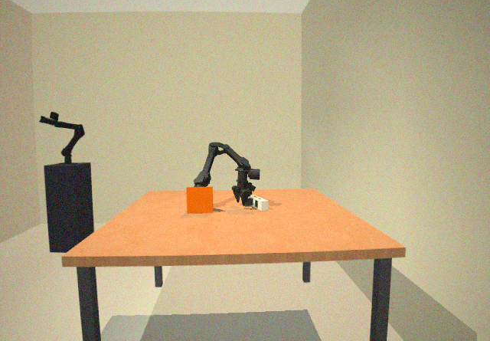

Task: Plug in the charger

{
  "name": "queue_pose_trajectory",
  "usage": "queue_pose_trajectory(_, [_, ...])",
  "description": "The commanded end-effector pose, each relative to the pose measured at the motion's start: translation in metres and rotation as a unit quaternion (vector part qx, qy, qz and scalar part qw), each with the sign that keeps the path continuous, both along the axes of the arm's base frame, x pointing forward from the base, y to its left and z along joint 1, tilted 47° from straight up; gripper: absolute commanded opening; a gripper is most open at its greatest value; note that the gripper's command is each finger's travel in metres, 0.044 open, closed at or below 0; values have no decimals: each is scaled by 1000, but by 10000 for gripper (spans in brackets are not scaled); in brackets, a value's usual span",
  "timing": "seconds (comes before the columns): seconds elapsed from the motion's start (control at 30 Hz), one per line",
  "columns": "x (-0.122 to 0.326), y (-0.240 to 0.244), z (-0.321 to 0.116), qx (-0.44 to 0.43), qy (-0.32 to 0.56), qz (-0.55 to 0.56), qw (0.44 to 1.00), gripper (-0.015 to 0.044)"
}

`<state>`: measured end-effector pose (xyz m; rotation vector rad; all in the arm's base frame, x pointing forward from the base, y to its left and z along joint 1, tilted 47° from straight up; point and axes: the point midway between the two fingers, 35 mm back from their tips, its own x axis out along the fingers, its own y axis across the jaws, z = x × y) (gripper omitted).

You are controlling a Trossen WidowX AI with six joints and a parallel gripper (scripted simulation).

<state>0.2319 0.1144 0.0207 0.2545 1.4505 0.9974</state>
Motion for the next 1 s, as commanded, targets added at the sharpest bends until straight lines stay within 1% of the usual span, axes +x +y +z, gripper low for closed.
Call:
queue_pose_trajectory(0.0, [-5,-2,0,-1,-5,2,1000,440])
queue_pose_trajectory(0.37, [-17,-6,-4,-1,-5,2,1000,440])
queue_pose_trajectory(0.43, [-12,-6,-3,1,-4,-10,1000,440])
queue_pose_trajectory(0.5, [-9,-9,1,4,-19,-40,999,440])
queue_pose_trajectory(0.6, [0,-19,11,17,-56,-120,991,440])
queue_pose_trajectory(0.83, [11,-45,43,79,-144,-295,941,440])
queue_pose_trajectory(0.9, [11,-51,51,99,-163,-329,925,440])
queue_pose_trajectory(0.97, [11,-53,54,106,-170,-339,919,440])
